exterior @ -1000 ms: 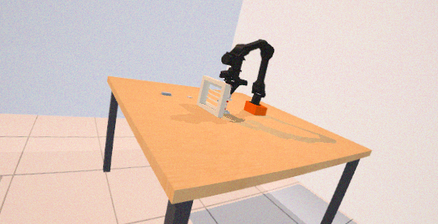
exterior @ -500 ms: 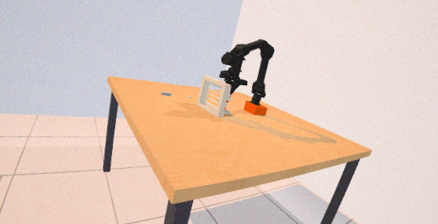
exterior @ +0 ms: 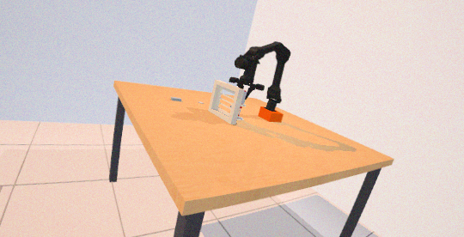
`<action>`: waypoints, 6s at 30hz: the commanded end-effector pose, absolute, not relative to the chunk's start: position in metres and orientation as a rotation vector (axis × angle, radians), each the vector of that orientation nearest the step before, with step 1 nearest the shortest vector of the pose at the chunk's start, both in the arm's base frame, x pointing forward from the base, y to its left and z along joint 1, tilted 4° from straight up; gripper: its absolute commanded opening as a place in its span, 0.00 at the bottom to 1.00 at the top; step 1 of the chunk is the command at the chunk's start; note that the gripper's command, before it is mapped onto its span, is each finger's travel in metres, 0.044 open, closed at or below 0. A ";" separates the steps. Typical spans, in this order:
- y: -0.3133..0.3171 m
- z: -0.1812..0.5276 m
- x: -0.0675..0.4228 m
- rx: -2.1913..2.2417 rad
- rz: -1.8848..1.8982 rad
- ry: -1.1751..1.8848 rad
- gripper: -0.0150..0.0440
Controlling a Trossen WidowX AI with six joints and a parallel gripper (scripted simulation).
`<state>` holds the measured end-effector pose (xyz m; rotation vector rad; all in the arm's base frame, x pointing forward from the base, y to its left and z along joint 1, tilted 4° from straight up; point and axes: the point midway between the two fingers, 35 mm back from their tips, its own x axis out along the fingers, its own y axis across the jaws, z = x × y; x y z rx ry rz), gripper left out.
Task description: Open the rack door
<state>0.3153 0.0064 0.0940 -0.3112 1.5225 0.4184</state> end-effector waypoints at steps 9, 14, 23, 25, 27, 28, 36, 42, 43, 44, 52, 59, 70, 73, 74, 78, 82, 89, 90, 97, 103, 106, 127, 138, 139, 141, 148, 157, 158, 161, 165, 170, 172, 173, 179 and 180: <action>0.006 0.093 0.315 -0.750 0.848 1.386 0.28; 0.006 0.093 0.315 -0.938 1.031 1.295 0.28; 0.006 0.093 0.315 -1.267 1.349 1.083 0.28; 0.006 0.093 0.315 -1.314 1.393 1.046 0.28; 0.006 0.093 0.315 -1.320 1.399 1.042 0.28; 0.006 0.093 0.315 -1.320 1.399 1.042 0.28; 0.006 0.093 0.315 -1.320 1.399 1.042 0.42; 0.006 0.093 0.315 -1.320 1.399 1.042 0.68; 0.006 0.093 0.315 -1.320 1.399 1.042 0.73; 0.006 0.093 0.315 -1.320 1.399 1.042 0.75; 0.006 0.093 0.315 -1.084 1.173 1.209 0.75; 0.006 0.093 0.315 -0.822 0.919 1.353 0.75; 0.006 0.093 0.315 -0.401 0.506 1.505 0.75; 0.006 0.093 0.315 -0.285 0.391 1.532 0.75; 0.006 0.093 0.315 -0.246 0.352 1.539 0.75; 0.006 0.093 0.315 -0.091 0.198 1.562 0.75; 0.006 0.093 0.315 0.065 0.042 1.574 0.75; 0.006 0.093 0.315 0.336 -0.231 1.567 0.75; 0.006 0.093 0.315 0.375 -0.270 1.563 0.75; 0.006 0.093 0.315 0.644 -0.544 1.516 0.75; 0.006 0.093 0.315 0.872 -0.778 1.447 0.75; 0.006 0.093 0.315 0.985 -0.895 1.403 0.75; 0.006 0.093 0.315 1.474 -1.406 1.112 0.66; 0.006 0.093 0.315 1.474 -1.406 1.112 0.37; 0.006 0.093 0.315 1.474 -1.406 1.112 0.35; 0.006 0.093 0.315 1.474 -1.406 1.112 0.33; 0.006 0.093 0.315 1.474 -1.406 1.112 0.28; 0.004 0.093 0.309 1.365 -1.293 1.192 0.28; 0.004 0.093 0.308 1.350 -1.277 1.202 0.28; 0.003 0.092 0.305 1.305 -1.230 1.232 0.28; 0.002 0.092 0.302 1.247 -1.170 1.268 0.28; -0.001 0.092 0.295 1.176 -1.096 1.309 0.28; -0.002 0.092 0.293 1.148 -1.067 1.325 0.28; -0.003 0.092 0.291 1.134 -1.053 1.332 0.28; -0.008 0.092 0.281 1.053 -0.971 1.373 0.28; -0.008 0.092 0.280 1.041 -0.958 1.378 0.28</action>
